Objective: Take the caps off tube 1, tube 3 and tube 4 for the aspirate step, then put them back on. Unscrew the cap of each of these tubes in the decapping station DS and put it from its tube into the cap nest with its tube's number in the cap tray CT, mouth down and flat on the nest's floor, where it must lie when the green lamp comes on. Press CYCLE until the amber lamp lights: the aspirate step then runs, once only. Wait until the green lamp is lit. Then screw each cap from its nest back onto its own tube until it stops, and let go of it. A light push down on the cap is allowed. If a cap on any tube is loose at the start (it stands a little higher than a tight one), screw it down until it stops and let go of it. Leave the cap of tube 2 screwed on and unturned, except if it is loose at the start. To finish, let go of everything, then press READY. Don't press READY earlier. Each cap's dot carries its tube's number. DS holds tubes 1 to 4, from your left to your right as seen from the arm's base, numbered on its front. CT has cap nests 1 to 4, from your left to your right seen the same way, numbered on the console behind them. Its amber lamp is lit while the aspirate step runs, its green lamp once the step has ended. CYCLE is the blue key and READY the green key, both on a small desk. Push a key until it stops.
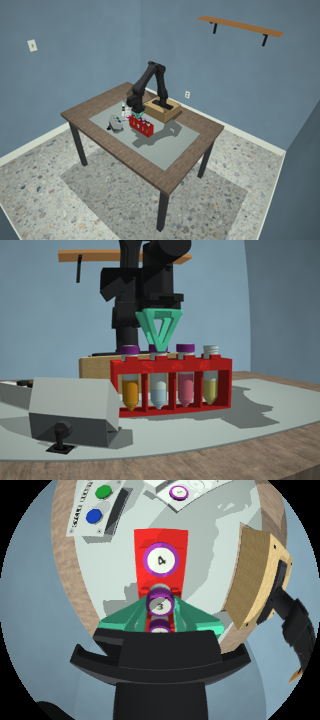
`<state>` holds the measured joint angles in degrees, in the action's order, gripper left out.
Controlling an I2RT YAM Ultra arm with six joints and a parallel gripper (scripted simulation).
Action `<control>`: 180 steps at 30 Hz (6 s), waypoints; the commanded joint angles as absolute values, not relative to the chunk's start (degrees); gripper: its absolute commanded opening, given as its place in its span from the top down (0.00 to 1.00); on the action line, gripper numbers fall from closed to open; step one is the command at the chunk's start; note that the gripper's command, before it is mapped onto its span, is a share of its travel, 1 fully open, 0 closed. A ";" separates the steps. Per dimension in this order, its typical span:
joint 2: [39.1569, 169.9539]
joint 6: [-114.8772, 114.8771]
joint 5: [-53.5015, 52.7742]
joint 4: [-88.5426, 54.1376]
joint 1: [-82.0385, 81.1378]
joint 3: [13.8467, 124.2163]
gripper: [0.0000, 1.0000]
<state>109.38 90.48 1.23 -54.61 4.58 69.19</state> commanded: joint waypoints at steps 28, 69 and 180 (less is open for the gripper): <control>108.99 24.85 1.29 -54.66 4.52 69.66 1.00; 108.95 -75.40 1.28 -54.78 4.51 69.73 1.00; 101.82 27.29 2.15 -63.73 15.50 71.86 1.00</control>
<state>103.11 17.76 1.83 -63.79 14.09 72.10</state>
